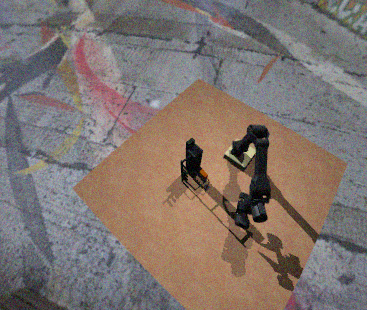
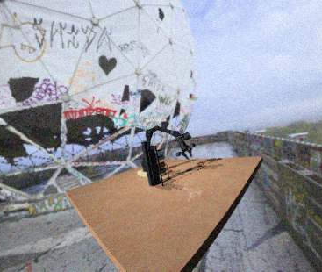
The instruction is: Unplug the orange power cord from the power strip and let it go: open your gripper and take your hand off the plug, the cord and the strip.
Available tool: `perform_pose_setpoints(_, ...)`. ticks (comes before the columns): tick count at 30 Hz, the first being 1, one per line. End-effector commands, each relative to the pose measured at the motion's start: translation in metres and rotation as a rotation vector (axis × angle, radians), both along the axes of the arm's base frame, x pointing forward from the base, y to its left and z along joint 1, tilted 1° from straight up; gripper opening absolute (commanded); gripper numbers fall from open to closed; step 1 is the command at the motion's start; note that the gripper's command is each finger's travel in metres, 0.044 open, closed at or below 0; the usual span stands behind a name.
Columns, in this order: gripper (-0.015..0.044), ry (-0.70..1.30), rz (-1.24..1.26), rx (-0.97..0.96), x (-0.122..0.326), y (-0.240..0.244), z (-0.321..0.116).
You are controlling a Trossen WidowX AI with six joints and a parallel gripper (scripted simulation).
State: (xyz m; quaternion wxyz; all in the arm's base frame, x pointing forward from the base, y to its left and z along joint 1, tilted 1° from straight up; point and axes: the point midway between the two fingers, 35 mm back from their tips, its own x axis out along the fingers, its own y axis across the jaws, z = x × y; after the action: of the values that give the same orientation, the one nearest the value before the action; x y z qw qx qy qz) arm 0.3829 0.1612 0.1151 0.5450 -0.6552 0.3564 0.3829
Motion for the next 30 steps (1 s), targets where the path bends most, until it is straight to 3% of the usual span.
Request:
perform_pose_setpoints(1, 0.016, 0.11, -0.113, 0.012, -0.009, -0.07, 0.009)
perform_pose_setpoints(12, 0.016, 0.385, -0.424, 0.151, -0.083, -0.206, 0.028)
perform_pose_setpoints(30, 0.016, 0.397, -0.44, 0.162, -0.09, -0.221, 0.029)
